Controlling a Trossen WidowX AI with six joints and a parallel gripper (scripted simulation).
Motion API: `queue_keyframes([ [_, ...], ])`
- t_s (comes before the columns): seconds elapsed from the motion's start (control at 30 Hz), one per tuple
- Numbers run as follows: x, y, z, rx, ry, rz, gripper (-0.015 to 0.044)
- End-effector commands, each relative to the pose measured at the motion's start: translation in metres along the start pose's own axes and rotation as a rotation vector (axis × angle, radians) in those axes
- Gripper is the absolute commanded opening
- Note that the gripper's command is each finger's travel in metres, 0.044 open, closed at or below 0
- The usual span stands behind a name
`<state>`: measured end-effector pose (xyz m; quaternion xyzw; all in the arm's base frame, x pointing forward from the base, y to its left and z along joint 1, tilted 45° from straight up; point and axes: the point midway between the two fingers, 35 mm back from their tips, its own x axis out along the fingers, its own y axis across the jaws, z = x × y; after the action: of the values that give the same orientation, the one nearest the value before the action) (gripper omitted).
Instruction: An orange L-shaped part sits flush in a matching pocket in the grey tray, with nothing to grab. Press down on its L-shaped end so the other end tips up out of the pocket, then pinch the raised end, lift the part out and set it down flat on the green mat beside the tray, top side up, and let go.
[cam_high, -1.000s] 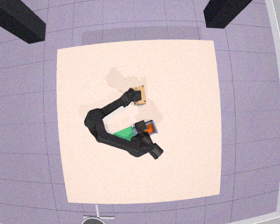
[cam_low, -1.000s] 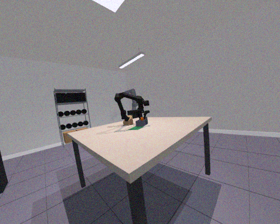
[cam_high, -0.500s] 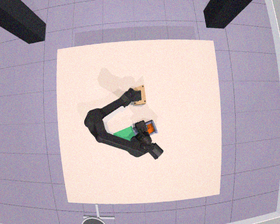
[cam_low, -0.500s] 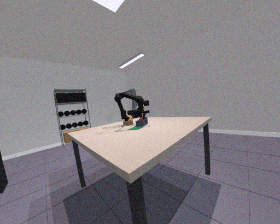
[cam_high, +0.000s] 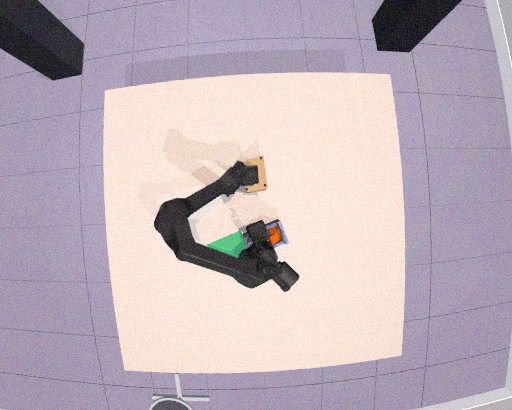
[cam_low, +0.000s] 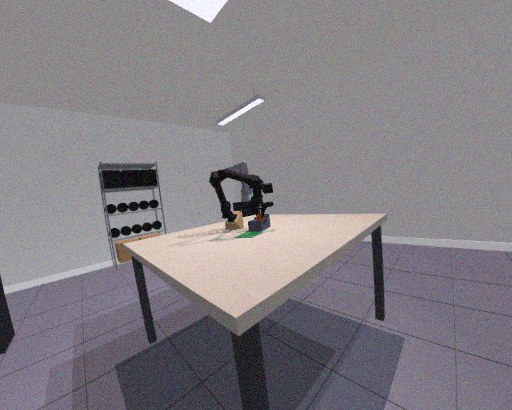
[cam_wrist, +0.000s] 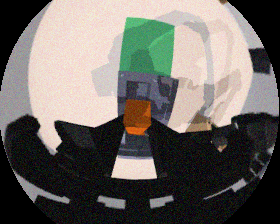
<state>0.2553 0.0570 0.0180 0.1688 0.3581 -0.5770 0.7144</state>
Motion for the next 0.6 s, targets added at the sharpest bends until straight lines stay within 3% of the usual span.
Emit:
queue_keyframes([
  [0.0,-0.007,0.001,0.0,0.004,0.003,0.004,0.0],
  [0.57,-0.034,0.001,0.0,0.001,0.001,0.005,0.0],
])
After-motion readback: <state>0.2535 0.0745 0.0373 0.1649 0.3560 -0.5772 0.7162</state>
